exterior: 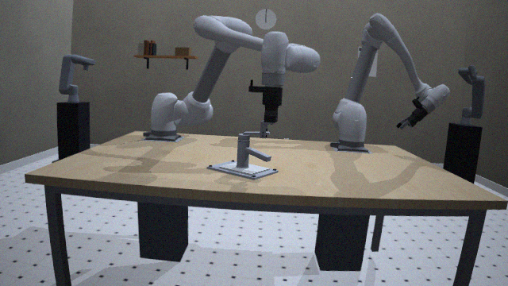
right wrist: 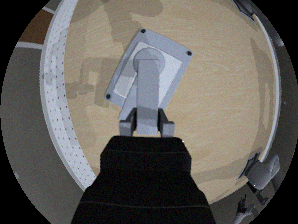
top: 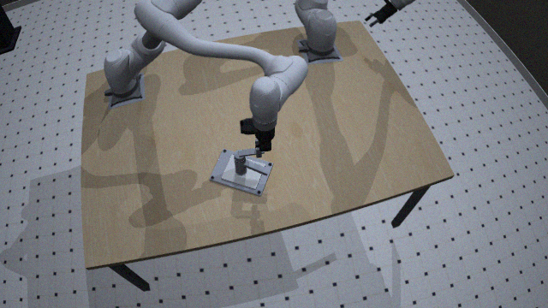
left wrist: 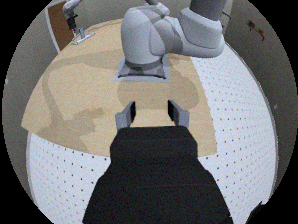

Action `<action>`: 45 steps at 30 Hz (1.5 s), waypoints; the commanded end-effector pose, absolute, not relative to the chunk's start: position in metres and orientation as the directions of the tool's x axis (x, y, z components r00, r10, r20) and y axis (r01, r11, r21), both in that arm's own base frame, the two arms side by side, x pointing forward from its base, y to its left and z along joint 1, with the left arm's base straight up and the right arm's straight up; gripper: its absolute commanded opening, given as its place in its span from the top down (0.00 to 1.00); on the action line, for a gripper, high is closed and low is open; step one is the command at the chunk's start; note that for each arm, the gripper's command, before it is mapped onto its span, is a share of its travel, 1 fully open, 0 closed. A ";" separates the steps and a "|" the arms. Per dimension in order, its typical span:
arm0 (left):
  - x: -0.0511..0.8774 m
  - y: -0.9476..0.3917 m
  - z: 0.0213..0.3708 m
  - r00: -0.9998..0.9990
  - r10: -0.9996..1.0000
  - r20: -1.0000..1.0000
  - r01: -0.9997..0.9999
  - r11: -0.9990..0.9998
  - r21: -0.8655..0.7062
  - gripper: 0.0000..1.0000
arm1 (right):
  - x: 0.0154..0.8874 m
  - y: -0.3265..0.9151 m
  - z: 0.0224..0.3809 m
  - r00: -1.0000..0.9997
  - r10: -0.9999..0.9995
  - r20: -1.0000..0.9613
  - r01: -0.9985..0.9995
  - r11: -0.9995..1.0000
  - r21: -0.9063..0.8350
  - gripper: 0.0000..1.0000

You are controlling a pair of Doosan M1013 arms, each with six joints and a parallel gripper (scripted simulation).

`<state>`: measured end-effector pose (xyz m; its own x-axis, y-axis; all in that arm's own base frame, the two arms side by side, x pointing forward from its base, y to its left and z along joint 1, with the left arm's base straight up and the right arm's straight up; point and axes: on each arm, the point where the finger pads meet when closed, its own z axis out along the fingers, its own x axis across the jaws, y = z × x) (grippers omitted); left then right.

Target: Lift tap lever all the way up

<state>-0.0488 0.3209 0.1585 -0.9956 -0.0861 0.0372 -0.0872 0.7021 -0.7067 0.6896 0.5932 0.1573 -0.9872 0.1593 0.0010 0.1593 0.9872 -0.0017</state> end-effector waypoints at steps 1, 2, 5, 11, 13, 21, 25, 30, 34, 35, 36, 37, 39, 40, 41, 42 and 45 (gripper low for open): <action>-0.049 0.321 0.159 -0.996 -0.086 0.038 -0.087 0.703 -0.706 0.00 | 0.690 0.592 0.164 -0.987 0.159 0.000 0.159 0.987 0.000 1.00; -0.049 0.321 0.159 -0.996 -0.086 0.038 -0.087 0.703 -0.706 0.00 | 0.689 0.591 0.167 -0.987 0.159 0.000 0.159 0.987 0.000 1.00; -0.049 0.321 0.159 -0.996 -0.086 0.038 -0.087 0.703 -0.706 0.00 | 0.689 0.588 0.173 -0.987 0.159 0.000 0.159 0.987 0.000 1.00; -0.049 0.321 0.159 -0.996 -0.086 0.038 -0.087 0.703 -0.706 0.00 | 0.688 0.585 0.180 -0.987 0.159 0.000 0.159 0.987 0.000 1.00; -0.049 0.321 0.159 -0.996 -0.086 0.038 -0.087 0.703 -0.706 0.00 | 0.688 0.584 0.182 -0.987 0.159 0.000 0.159 0.987 0.000 1.00; -0.049 0.321 0.159 -0.996 -0.086 0.038 -0.087 0.703 -0.706 0.00 | 0.688 0.583 0.183 -0.987 0.159 0.000 0.159 0.987 0.000 1.00; -0.049 0.321 0.159 -0.996 -0.086 0.038 -0.087 0.703 -0.706 0.00 | 0.688 0.583 0.183 -0.987 0.159 0.000 0.159 0.987 0.000 1.00; -0.049 0.321 0.159 -0.996 -0.086 0.038 -0.087 0.703 -0.706 0.00 | 0.688 0.583 0.183 -0.987 0.159 0.000 0.159 0.987 0.000 1.00; -0.049 0.321 0.159 -0.996 -0.086 0.038 -0.087 0.703 -0.706 0.00 | 0.688 0.583 0.183 -0.987 0.159 0.000 0.159 0.987 0.000 1.00; -0.049 0.321 0.159 -0.996 -0.086 0.038 -0.087 0.703 -0.706 0.00 | 0.688 0.583 0.183 -0.987 0.159 0.000 0.159 0.987 0.000 1.00; -0.049 0.321 0.159 -0.996 -0.086 0.038 -0.087 0.703 -0.706 0.00 | 0.688 0.583 0.183 -0.987 0.159 0.000 0.159 0.987 0.000 1.00; -0.049 0.321 0.159 -0.996 -0.086 0.038 -0.087 0.703 -0.706 0.00 | 0.688 0.583 0.183 -0.987 0.159 0.000 0.159 0.987 0.000 1.00; -0.049 0.321 0.159 -0.996 -0.086 0.038 -0.087 0.703 -0.706 0.00 | 0.688 0.583 0.183 -0.987 0.159 0.000 0.159 0.987 0.000 1.00; -0.049 0.321 0.159 -0.996 -0.086 0.038 -0.087 0.703 -0.706 0.00 | 0.688 0.583 0.183 -0.987 0.159 0.000 0.159 0.987 0.000 1.00; -0.049 0.321 0.159 -0.996 -0.086 0.038 -0.087 0.703 -0.706 0.00 | 0.688 0.583 0.183 -0.987 0.159 0.000 0.159 0.987 0.000 1.00; -0.049 0.321 0.159 -0.996 -0.086 0.038 -0.087 0.703 -0.706 0.00 | 0.688 0.583 0.183 -0.987 0.159 0.000 0.159 0.987 0.000 1.00; -0.049 0.321 0.159 -0.996 -0.086 0.038 -0.087 0.703 -0.706 0.00 | 0.688 0.583 0.183 -0.987 0.159 0.000 0.159 0.987 0.000 1.00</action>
